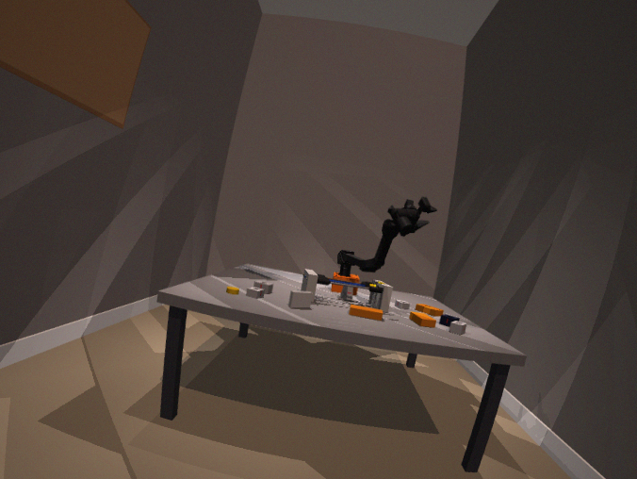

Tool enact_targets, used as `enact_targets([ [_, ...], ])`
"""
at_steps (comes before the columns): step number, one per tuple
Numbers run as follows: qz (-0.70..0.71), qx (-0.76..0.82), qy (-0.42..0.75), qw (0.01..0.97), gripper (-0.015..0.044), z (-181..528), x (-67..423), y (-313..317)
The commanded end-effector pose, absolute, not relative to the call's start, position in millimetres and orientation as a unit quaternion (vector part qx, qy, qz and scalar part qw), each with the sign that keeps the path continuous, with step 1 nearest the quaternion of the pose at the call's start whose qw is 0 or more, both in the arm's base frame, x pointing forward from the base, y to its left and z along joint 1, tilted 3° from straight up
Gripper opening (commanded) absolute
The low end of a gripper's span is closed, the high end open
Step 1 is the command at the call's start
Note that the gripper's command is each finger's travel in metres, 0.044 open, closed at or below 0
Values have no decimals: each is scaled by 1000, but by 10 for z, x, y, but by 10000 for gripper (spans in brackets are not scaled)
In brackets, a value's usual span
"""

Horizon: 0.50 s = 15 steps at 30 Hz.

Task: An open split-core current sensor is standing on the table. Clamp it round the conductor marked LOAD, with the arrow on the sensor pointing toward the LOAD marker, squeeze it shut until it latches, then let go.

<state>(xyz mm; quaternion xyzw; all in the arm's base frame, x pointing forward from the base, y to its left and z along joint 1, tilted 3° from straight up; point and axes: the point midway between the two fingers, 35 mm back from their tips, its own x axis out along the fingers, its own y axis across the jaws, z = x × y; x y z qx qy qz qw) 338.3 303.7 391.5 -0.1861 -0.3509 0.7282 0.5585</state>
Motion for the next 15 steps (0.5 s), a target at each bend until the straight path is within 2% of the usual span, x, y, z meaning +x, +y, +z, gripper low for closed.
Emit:
enact_targets([
  [1,729,-184,-352,558,426,3931,3359,3049],
  [8,765,-108,-372,515,440,4465,2451,3350],
  [15,794,-35,-407,450,440,4911,1435,3345],
])
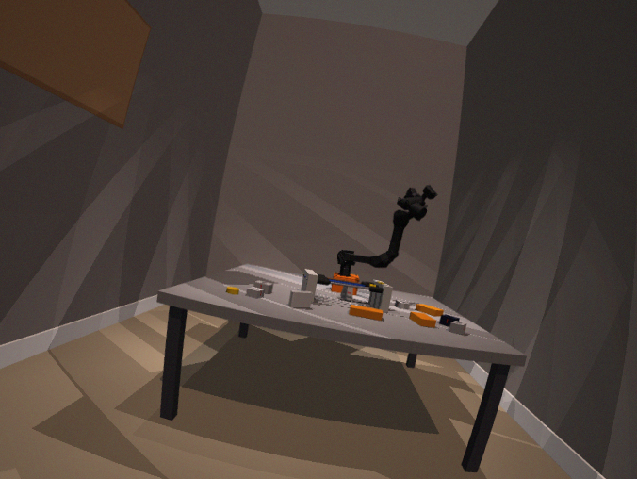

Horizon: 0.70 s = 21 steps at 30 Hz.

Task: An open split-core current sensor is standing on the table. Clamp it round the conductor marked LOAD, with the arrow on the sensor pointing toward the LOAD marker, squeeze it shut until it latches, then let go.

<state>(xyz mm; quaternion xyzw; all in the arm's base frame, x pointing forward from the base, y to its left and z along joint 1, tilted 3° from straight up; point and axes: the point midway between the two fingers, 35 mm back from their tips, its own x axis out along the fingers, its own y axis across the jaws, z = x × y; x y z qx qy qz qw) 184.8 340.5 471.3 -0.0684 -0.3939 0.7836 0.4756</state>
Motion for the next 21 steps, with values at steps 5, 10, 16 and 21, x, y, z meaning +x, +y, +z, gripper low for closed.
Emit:
enact_targets([
  [5,822,32,-400,403,440,5164,843,3223],
  [10,847,115,-400,331,440,5473,138,2844],
  [16,872,219,-380,219,440,5754,-557,2146],
  [21,889,306,-326,96,440,5901,-944,1424],
])
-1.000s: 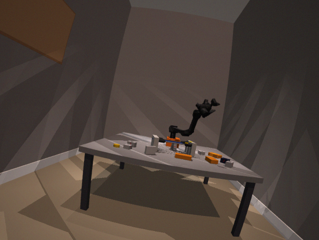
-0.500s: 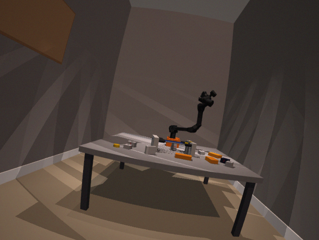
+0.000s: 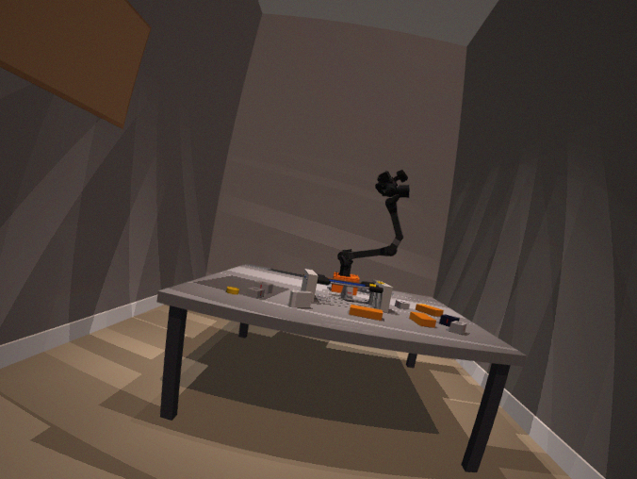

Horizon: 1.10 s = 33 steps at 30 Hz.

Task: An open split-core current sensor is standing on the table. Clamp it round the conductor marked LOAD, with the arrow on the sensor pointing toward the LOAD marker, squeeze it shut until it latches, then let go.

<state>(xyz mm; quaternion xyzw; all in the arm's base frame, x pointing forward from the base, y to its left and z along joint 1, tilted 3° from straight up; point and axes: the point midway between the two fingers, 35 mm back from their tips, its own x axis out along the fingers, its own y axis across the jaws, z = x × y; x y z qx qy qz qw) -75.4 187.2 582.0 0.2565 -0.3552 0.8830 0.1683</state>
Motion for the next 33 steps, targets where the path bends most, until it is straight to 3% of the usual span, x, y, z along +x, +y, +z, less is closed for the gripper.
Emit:
enact_targets([
  [1,891,322,-313,69,440,5920,-992,1269],
  [7,882,398,-230,-102,440,5960,-1067,322],
  [14,829,443,-123,-318,440,5845,-704,-685],
  [24,668,415,17,-618,440,5396,458,-1577],
  [33,447,303,92,-837,440,4740,1747,-1582],
])
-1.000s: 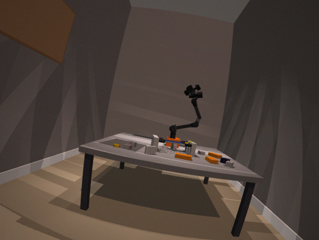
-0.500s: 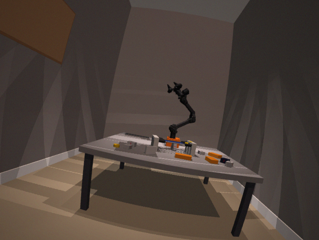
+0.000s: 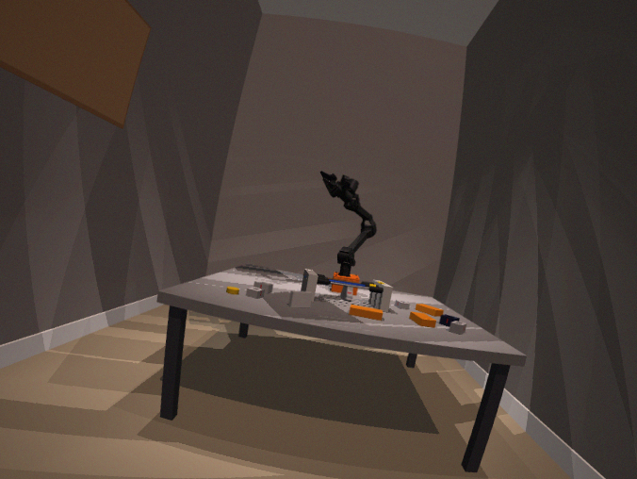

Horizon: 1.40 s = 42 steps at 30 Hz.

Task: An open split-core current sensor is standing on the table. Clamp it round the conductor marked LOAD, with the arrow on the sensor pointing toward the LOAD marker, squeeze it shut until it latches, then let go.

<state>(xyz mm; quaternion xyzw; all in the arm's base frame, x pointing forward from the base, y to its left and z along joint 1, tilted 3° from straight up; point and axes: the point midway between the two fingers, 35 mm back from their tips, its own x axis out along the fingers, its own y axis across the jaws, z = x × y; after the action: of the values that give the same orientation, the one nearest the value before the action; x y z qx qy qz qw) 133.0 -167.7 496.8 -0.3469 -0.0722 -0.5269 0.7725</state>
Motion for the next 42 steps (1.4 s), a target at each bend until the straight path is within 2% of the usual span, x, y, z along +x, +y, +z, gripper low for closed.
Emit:
enact_targets([
  [1,-419,-286,-96,856,440,4655,1883,-1534],
  [9,-187,-134,-87,969,440,3903,2784,-845],
  [15,-18,-14,-34,999,440,3299,3137,-93],
  [25,2,1,-20,1000,440,3221,3171,10],
  [34,60,35,251,966,440,2717,3599,601],
  [42,73,11,493,867,440,2243,3494,1165],
])
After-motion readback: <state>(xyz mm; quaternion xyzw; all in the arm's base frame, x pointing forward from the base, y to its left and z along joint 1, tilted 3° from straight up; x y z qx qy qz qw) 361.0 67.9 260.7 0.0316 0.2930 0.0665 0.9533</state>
